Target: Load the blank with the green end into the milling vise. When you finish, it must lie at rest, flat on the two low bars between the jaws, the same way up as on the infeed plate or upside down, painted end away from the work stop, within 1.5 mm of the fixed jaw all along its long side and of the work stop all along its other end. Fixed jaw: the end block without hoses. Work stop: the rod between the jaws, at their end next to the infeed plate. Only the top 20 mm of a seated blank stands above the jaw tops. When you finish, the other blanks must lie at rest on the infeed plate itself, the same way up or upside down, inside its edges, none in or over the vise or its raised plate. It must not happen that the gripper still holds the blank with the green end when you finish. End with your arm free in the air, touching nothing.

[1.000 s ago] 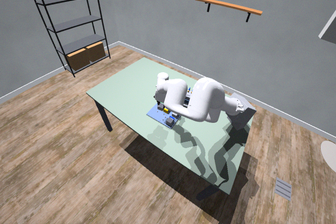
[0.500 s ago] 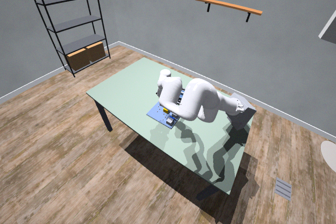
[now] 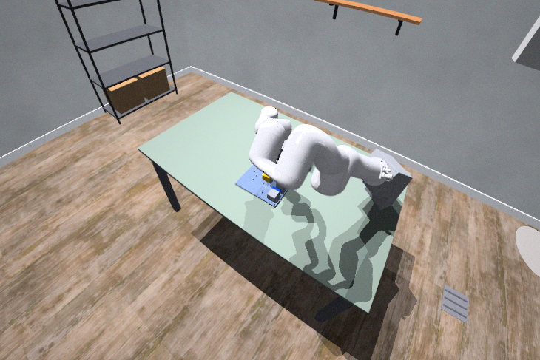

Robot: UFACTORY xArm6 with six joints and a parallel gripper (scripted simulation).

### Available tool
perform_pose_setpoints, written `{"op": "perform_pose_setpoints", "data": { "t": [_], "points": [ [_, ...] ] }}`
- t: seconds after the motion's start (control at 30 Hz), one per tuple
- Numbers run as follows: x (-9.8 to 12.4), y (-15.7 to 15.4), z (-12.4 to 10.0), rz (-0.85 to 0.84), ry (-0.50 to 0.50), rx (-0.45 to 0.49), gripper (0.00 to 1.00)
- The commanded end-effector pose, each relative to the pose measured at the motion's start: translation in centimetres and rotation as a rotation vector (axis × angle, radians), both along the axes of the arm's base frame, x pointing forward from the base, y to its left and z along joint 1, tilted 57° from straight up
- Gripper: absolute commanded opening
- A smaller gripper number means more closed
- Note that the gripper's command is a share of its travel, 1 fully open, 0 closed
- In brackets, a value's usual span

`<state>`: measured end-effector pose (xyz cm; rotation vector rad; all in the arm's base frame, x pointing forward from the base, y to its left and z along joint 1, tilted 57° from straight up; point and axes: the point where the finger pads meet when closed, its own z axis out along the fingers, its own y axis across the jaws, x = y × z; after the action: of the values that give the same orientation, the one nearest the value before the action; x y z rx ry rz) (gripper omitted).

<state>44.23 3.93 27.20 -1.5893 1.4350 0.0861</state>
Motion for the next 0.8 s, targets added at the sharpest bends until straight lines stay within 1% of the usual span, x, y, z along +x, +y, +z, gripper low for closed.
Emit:
{"op": "perform_pose_setpoints", "data": {
  "t": [0.0,0.2,0.53,0.77],
  "points": [
    [0.8,-1.3,-0.9,0.002,-0.003,0.001,0.0],
    [0.8,-1.3,-0.9,0.002,-0.003,0.001,0.0],
    [2.7,-4.8,-3.7,0.002,-0.003,0.0,0.0],
    [2.7,-4.8,-3.7,0.002,-0.003,0.0,0.0]
  ]
}}
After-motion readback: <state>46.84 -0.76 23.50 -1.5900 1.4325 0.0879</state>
